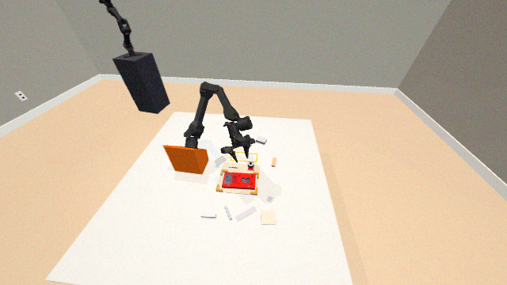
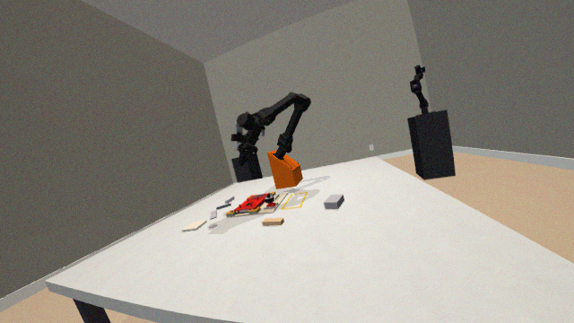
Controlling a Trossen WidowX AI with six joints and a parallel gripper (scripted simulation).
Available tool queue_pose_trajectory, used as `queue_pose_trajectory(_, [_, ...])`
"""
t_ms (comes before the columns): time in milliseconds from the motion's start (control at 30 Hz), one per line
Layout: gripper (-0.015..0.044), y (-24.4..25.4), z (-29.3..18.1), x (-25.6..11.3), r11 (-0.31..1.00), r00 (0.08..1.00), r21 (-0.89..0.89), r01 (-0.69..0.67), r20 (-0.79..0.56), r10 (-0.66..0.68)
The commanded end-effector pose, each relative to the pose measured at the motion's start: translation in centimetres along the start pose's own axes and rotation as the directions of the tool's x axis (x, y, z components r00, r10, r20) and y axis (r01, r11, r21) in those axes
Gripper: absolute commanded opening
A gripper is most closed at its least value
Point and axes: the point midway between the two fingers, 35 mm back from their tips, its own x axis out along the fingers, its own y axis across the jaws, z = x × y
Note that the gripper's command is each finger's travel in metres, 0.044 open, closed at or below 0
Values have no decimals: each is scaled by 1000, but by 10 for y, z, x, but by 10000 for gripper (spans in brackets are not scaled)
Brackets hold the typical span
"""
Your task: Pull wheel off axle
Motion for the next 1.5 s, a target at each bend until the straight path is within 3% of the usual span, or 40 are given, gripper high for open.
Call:
queue_pose_trajectory(0, [300, 33, -27, 14, 984, 981, 180, -5, -191, 40])
queue_pose_trajectory(300, [300, 104, -100, 31, 794, 801, 527, 303, -592, 87])
queue_pose_trajectory(767, [300, 103, -94, 38, 788, 797, 531, 312, -598, 87])
queue_pose_trajectory(1133, [300, 111, -136, 92, 787, 795, 531, 313, -600, 89])
queue_pose_trajectory(1300, [300, 112, -140, 95, 787, 795, 531, 313, -600, 89])
queue_pose_trajectory(1400, [221, 113, -139, 92, 795, 796, 522, 308, -599, 86])
queue_pose_trajectory(1467, [208, 113, -139, 92, 795, 796, 522, 308, -599, 86])
